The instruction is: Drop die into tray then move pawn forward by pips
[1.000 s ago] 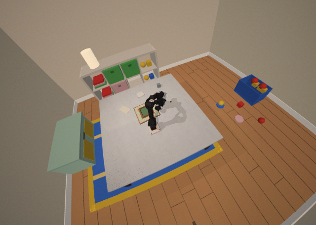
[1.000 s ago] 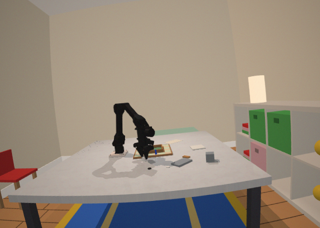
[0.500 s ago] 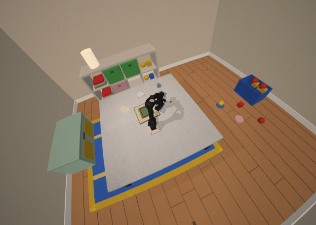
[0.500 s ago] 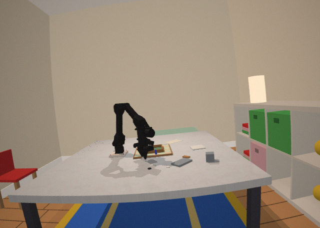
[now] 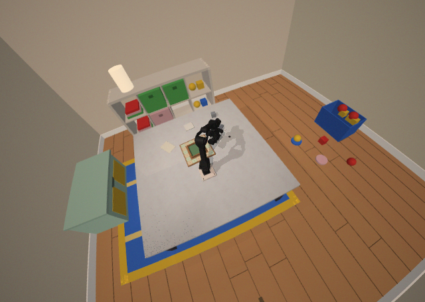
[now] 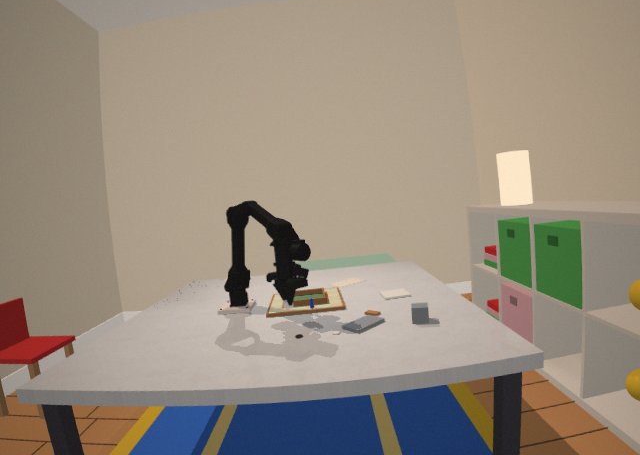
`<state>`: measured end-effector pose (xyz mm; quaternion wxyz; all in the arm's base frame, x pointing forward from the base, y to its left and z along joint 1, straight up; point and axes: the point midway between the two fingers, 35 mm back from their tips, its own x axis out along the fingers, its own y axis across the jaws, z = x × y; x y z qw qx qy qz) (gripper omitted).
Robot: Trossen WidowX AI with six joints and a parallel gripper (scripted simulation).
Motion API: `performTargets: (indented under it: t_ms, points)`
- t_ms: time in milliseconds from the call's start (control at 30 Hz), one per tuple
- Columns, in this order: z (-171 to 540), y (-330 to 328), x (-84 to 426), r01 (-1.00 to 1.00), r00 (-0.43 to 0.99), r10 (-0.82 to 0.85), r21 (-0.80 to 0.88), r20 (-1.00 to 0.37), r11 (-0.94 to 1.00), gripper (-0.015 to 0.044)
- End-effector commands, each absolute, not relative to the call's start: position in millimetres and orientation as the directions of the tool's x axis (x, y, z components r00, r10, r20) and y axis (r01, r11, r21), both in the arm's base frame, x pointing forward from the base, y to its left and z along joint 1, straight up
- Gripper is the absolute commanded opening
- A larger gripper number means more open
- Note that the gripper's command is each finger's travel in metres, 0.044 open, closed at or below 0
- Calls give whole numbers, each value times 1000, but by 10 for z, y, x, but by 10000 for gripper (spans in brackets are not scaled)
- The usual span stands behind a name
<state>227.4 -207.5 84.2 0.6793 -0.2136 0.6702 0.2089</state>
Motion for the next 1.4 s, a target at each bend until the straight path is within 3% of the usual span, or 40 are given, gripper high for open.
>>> performTargets:
  t_ms: [0, 500, 1367]
  points:
    - [1121, -2088, 2269, -573, 22, -17, -26, -1000, 819, 0]
    - [1566, -2024, 2239, -568, 23, -17, -27, -1000, 823, 0]
    - [1316, -813, 2725, -230, 27, -6, -12, -1000, 973, 0]
